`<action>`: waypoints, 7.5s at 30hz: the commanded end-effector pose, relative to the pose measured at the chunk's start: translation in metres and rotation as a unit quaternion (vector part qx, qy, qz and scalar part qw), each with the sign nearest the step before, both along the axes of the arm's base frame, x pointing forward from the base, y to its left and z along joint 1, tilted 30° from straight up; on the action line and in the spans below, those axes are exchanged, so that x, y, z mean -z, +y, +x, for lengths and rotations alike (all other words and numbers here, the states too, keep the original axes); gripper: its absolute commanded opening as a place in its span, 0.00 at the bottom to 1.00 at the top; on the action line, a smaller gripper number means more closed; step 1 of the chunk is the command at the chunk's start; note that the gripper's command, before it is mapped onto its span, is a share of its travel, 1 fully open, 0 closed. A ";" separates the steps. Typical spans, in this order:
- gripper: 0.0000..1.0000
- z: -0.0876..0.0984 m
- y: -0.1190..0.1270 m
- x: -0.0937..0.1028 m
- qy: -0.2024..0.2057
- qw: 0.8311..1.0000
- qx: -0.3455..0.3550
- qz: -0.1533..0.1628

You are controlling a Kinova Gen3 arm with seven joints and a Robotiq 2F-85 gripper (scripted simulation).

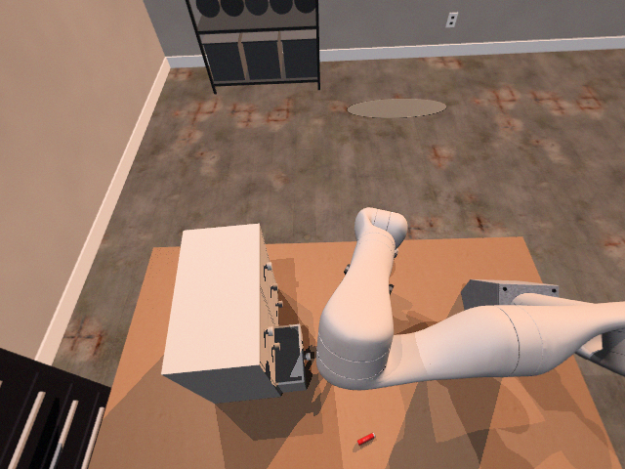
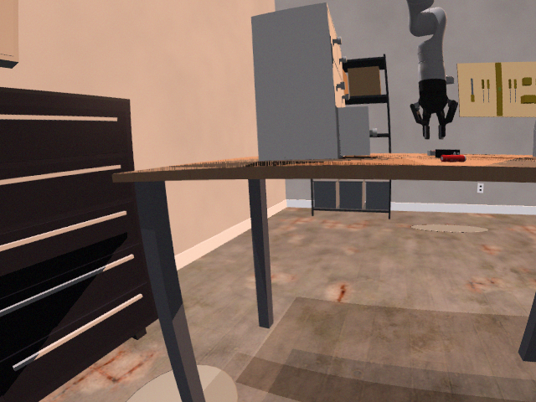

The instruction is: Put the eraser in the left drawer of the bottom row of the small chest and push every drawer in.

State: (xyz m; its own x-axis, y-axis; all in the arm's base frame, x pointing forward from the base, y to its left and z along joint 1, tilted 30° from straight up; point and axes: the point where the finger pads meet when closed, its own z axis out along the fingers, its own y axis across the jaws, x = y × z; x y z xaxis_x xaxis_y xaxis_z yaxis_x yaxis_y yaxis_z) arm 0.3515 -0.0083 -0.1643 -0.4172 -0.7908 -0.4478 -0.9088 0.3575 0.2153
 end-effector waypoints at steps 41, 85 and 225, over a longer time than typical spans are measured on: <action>0.38 -0.004 0.010 0.020 0.004 1.000 -0.002 0.000; 0.38 -0.004 0.019 0.037 0.004 1.000 -0.001 0.000; 0.19 0.090 -0.112 -0.001 0.232 0.887 0.399 -0.007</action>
